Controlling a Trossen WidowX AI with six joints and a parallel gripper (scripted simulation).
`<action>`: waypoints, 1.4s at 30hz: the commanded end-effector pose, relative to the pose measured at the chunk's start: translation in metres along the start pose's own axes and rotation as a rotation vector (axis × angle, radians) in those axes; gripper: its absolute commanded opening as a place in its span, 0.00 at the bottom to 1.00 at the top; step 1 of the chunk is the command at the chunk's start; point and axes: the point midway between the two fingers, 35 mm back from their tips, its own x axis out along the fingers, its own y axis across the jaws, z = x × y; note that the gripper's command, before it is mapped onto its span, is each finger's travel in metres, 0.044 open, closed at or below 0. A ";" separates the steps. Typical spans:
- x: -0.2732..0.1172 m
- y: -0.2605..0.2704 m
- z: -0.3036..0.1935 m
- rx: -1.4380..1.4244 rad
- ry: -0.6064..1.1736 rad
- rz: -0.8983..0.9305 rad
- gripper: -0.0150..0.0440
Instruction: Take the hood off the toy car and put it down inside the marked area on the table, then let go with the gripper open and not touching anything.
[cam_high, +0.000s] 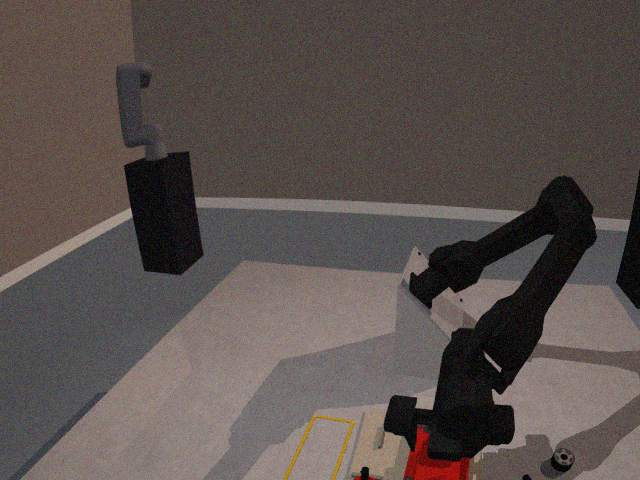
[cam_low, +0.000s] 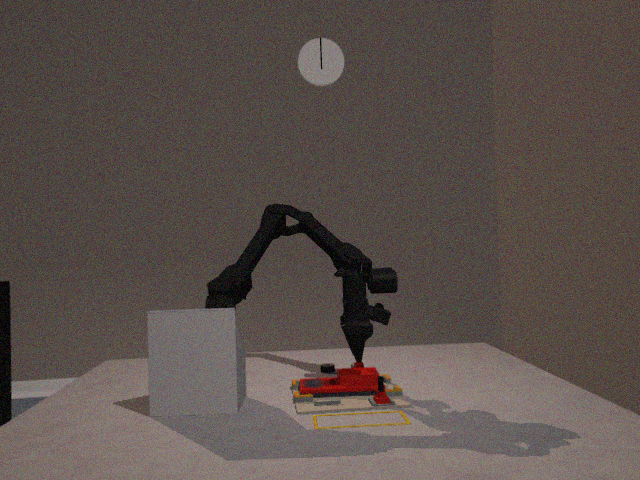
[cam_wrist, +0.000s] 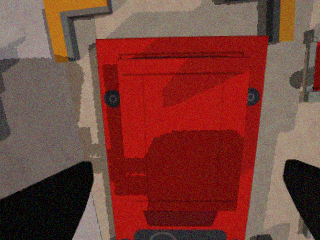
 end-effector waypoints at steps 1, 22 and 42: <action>0.003 -0.001 -0.001 0.005 0.001 0.002 1.00; 0.016 0.000 0.000 0.005 0.001 0.003 1.00; 0.026 0.000 0.000 0.006 0.001 0.004 1.00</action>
